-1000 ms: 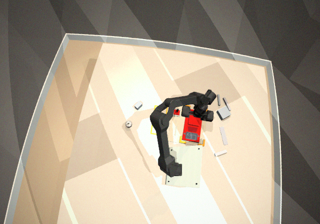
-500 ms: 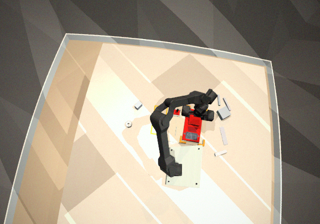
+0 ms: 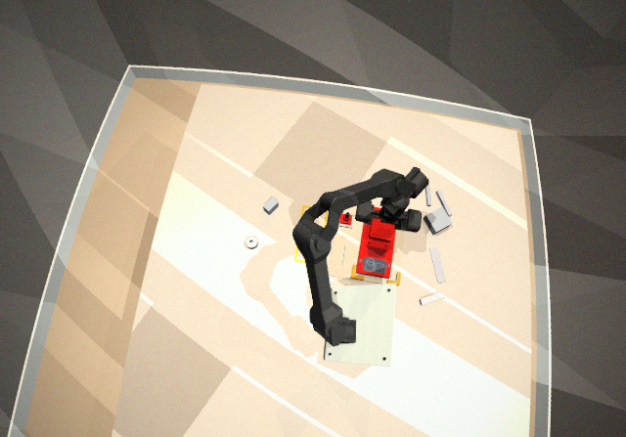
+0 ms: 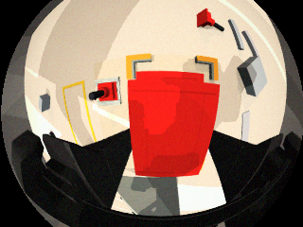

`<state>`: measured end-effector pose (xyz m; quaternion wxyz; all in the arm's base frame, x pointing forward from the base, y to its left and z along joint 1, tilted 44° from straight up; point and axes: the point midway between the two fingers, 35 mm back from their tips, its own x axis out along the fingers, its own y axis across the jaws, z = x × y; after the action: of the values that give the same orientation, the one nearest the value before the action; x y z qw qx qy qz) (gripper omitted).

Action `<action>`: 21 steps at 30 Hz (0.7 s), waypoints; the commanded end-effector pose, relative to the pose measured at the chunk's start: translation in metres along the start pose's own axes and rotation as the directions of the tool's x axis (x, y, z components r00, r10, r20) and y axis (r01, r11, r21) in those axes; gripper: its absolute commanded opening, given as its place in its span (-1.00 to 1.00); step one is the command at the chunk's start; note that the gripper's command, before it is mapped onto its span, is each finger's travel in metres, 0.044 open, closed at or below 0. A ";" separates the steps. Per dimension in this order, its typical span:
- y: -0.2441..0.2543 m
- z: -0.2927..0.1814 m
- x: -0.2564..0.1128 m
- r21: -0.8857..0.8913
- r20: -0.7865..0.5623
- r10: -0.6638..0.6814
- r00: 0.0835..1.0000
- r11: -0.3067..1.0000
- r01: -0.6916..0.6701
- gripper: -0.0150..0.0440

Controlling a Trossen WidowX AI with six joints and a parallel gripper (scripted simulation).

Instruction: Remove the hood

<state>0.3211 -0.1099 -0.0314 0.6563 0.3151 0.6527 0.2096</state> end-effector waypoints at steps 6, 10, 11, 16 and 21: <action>0.051 0.003 -0.005 -0.001 0.005 -0.009 1.000 1.000 0.009 -0.49; 0.075 0.002 -0.006 -0.002 0.006 -0.011 1.000 1.000 0.011 -0.49; 0.081 0.001 -0.007 -0.002 0.007 -0.012 1.000 1.000 0.012 -0.49; 0.110 -0.004 -0.008 -0.003 0.008 -0.012 1.000 1.000 0.012 -0.49; 0.138 -0.011 -0.008 -0.005 0.008 -0.010 1.000 1.000 0.010 -0.49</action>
<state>0.3306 -0.0240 0.0583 0.6595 0.3073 0.6536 0.2082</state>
